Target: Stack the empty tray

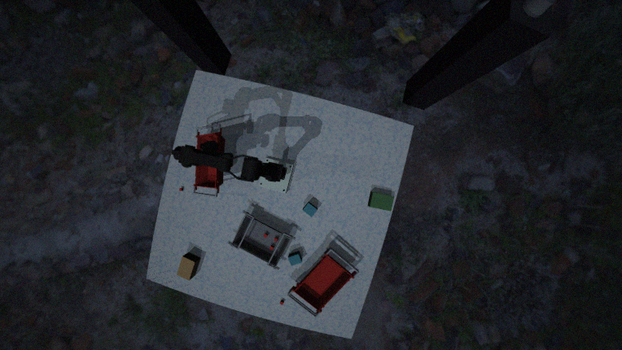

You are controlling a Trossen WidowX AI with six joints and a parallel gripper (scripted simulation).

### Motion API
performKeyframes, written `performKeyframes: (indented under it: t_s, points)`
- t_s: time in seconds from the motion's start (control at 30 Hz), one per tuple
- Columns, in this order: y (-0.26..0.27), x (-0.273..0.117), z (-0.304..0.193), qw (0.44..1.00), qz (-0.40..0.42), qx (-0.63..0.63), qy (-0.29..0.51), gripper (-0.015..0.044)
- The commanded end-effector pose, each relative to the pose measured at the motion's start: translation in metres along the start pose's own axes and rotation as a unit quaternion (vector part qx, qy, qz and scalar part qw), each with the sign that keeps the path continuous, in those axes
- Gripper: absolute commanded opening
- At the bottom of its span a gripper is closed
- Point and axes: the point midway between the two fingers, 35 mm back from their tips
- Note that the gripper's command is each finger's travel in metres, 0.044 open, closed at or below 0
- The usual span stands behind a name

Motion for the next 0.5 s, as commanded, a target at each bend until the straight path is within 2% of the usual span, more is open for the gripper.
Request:
performKeyframes:
  t_s: [0.0, 0.47]
  points:
    - [0.012, -0.017, -0.001, 1.000, 0.015, 0.000, 0.001, 0.0000]
    - [0.035, -0.058, -0.002, 1.000, 0.016, 0.000, 0.001, 0.0000]
Point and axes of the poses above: the point midway between the two fingers, 35 mm back from their tips, its own x axis out along the fingers, its own y axis across the jaws, z = x × y, and after that the axes turned 12 degrees about x, right-handed
